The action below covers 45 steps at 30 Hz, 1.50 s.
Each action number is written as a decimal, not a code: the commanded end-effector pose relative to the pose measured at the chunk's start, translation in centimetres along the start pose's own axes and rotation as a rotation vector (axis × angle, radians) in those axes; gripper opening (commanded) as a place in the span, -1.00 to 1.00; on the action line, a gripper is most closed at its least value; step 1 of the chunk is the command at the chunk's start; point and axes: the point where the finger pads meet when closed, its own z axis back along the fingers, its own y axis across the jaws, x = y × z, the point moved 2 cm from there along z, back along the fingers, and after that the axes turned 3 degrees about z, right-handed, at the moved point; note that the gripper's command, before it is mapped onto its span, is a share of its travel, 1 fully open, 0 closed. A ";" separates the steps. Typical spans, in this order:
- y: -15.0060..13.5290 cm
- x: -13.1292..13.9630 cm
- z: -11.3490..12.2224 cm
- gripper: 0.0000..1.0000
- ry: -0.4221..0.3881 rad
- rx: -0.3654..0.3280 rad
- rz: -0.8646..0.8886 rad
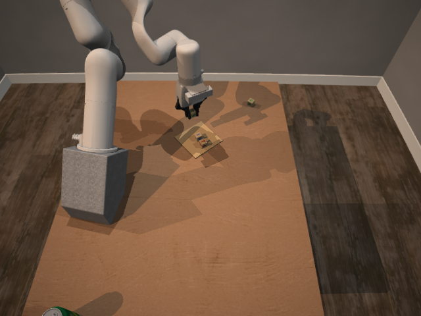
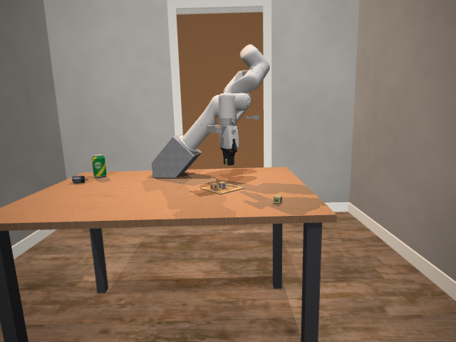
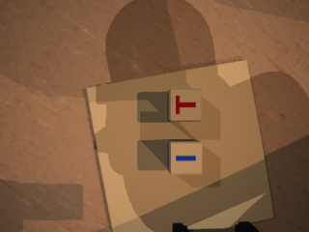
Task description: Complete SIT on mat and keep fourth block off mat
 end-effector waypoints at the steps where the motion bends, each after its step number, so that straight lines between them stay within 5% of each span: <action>1: -0.1 0.0 -0.1 -0.54 0.001 -0.003 0.000; 29: -0.2 0.0 -8.9 -0.54 0.001 -0.003 0.000; 45: -0.2 0.0 -9.4 -0.54 0.001 -0.003 0.000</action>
